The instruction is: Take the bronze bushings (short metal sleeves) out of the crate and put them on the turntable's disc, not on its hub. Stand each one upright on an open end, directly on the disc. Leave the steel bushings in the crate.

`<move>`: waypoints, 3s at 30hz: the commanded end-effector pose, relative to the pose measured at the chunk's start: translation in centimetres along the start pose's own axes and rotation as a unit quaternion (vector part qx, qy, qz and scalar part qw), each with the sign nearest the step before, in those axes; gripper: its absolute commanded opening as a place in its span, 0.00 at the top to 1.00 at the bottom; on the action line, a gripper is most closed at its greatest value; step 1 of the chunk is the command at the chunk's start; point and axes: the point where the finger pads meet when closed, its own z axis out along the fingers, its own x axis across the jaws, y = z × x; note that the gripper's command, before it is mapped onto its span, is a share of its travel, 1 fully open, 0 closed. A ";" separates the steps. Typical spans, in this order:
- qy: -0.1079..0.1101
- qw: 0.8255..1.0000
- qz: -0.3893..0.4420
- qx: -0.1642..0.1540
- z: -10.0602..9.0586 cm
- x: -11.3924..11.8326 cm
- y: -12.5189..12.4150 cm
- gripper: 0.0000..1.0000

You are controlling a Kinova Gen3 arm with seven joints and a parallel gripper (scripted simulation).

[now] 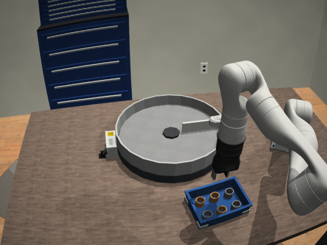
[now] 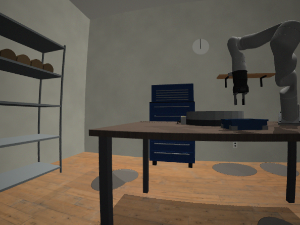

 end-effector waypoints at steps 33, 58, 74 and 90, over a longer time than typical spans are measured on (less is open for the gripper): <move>0.000 1.000 -0.003 0.002 -0.1 -0.2 -0.2 0.24; 0.002 1.000 -0.001 0.002 4.5 0.1 -0.3 0.24; -0.001 1.000 -0.002 0.002 7.3 -0.3 -0.2 0.24; -0.001 1.000 -0.002 0.002 7.3 -0.3 -0.2 0.24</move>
